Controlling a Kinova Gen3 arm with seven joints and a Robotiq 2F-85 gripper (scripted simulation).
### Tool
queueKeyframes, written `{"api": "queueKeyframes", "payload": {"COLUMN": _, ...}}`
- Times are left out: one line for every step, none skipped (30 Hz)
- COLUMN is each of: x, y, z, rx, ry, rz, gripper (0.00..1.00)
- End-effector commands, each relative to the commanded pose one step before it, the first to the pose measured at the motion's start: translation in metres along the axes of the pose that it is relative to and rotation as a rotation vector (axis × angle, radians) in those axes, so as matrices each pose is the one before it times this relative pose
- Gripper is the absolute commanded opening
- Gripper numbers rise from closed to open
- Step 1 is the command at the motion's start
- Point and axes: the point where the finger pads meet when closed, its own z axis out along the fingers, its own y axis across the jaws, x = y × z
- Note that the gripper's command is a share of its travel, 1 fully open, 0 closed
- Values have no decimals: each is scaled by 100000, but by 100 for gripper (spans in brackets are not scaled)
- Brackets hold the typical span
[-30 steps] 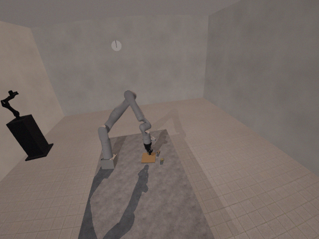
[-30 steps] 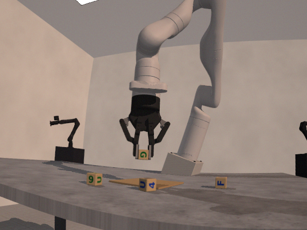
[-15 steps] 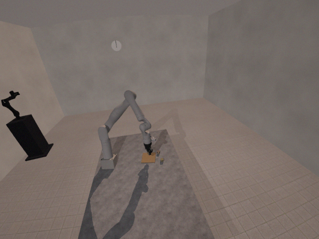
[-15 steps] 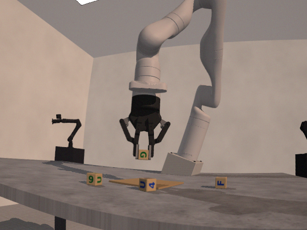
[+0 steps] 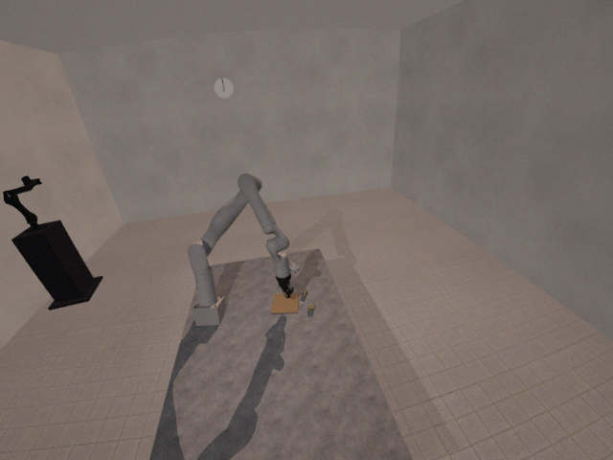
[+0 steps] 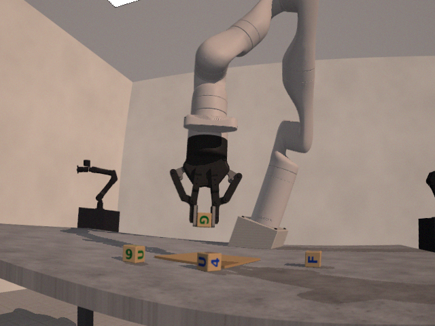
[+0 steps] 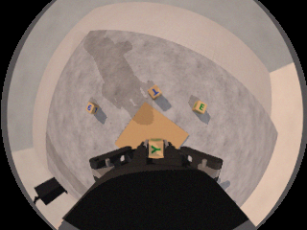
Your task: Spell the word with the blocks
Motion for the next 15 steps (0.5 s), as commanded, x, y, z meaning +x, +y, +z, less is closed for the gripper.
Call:
{"api": "queueKeyframes", "payload": {"x": -134, "y": 149, "z": -145, "rx": -8, "ry": 1644, "rz": 661, "gripper": 21}}
{"api": "queueKeyframes", "payload": {"x": 8, "y": -4, "z": 3, "rx": 36, "ry": 799, "rz": -10, "gripper": 21}}
{"api": "queueKeyframes", "payload": {"x": 7, "y": -2, "z": 1, "rx": 23, "ry": 864, "rz": -7, "gripper": 21}}
{"api": "queueKeyframes", "payload": {"x": 5, "y": 0, "z": -2, "rx": 6, "ry": 927, "rz": -3, "gripper": 21}}
{"api": "queueKeyframes", "payload": {"x": 3, "y": 3, "z": -6, "rx": -15, "ry": 985, "rz": 2, "gripper": 21}}
{"api": "queueKeyframes", "payload": {"x": 0, "y": 6, "z": -11, "rx": -40, "ry": 1040, "rz": 7, "gripper": 21}}
{"api": "queueKeyframes", "payload": {"x": -3, "y": 10, "z": -16, "rx": -70, "ry": 1090, "rz": 14, "gripper": 21}}
{"api": "queueKeyframes", "payload": {"x": -8, "y": 14, "z": -22, "rx": -104, "ry": 1135, "rz": 22, "gripper": 21}}
{"api": "queueKeyframes", "payload": {"x": -13, "y": 18, "z": -29, "rx": -142, "ry": 1173, "rz": 30, "gripper": 21}}
{"api": "queueKeyframes", "payload": {"x": -19, "y": 23, "z": -36, "rx": -184, "ry": 1205, "rz": 39, "gripper": 21}}
{"api": "queueKeyframes", "payload": {"x": -15, "y": -12, "z": 6, "rx": 47, "ry": 1197, "rz": 1, "gripper": 21}}
{"api": "queueKeyframes", "payload": {"x": -8, "y": -36, "z": 38, "rx": 217, "ry": 1216, "rz": -28, "gripper": 21}}
{"api": "queueKeyframes", "payload": {"x": -9, "y": -30, "z": 33, "rx": 181, "ry": 1259, "rz": -24, "gripper": 21}}
{"api": "queueKeyframes", "payload": {"x": 0, "y": 0, "z": 0, "rx": 0, "ry": 0, "rz": 0, "gripper": 21}}
{"api": "queueKeyframes", "payload": {"x": 0, "y": 0, "z": 0, "rx": 0, "ry": 0, "rz": 0, "gripper": 21}}
